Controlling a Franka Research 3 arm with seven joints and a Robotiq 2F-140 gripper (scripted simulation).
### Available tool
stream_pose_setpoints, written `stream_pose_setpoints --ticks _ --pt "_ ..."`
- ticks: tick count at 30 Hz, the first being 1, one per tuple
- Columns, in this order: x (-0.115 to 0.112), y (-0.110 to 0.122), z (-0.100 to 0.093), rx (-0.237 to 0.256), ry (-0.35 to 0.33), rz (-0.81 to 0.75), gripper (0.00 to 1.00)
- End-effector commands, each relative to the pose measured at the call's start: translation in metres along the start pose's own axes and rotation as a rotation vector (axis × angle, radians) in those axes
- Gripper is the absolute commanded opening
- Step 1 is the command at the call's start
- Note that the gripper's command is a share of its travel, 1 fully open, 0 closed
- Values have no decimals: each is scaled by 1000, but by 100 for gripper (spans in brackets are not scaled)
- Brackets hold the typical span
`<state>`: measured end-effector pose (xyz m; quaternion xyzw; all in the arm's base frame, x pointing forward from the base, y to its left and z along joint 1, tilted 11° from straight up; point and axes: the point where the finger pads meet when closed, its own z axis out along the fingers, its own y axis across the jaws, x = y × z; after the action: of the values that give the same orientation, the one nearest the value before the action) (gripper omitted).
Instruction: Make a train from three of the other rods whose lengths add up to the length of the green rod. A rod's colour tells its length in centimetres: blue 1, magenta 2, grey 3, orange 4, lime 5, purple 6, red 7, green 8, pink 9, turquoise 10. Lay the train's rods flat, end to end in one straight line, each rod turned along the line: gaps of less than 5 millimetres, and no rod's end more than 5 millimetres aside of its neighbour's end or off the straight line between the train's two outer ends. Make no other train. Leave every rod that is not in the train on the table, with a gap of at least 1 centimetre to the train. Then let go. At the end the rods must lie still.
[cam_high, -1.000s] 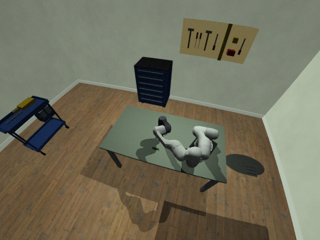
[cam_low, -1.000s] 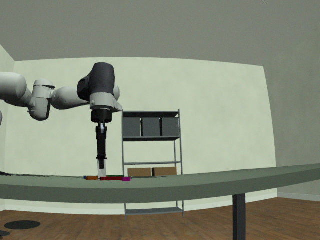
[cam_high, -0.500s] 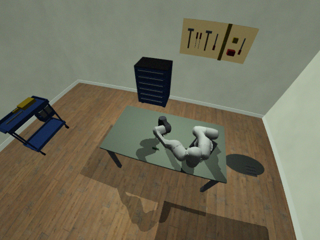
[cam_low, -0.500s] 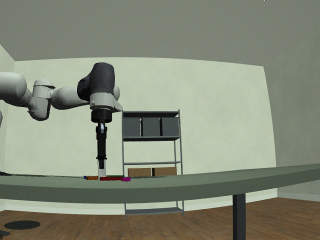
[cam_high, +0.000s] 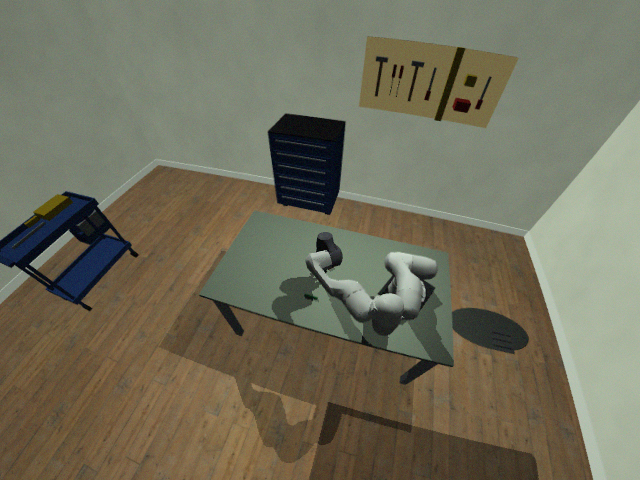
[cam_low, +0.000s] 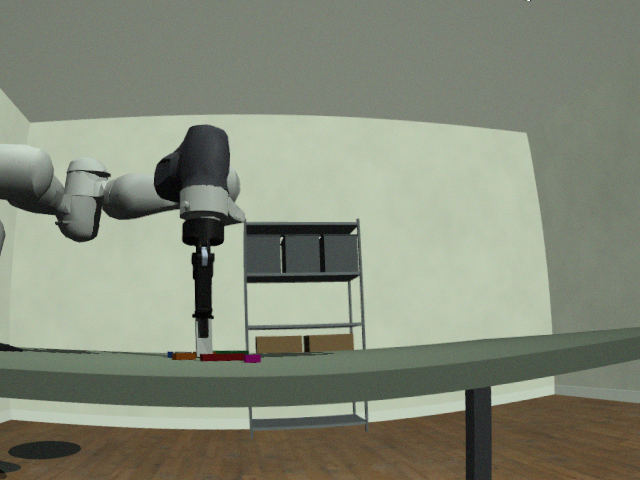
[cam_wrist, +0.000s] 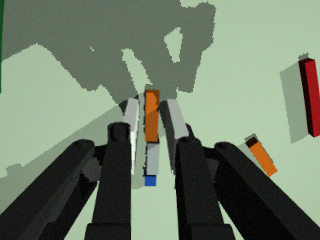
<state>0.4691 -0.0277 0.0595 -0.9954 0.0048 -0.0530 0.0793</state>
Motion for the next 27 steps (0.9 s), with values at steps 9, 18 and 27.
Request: stream_pose_setpoints --ticks 9,18,27 --pt "1 2 -3 -3 3 -4 15" --pt "1 2 -26 -3 3 -4 15" --pt "1 1 -73 -3 3 -4 15"
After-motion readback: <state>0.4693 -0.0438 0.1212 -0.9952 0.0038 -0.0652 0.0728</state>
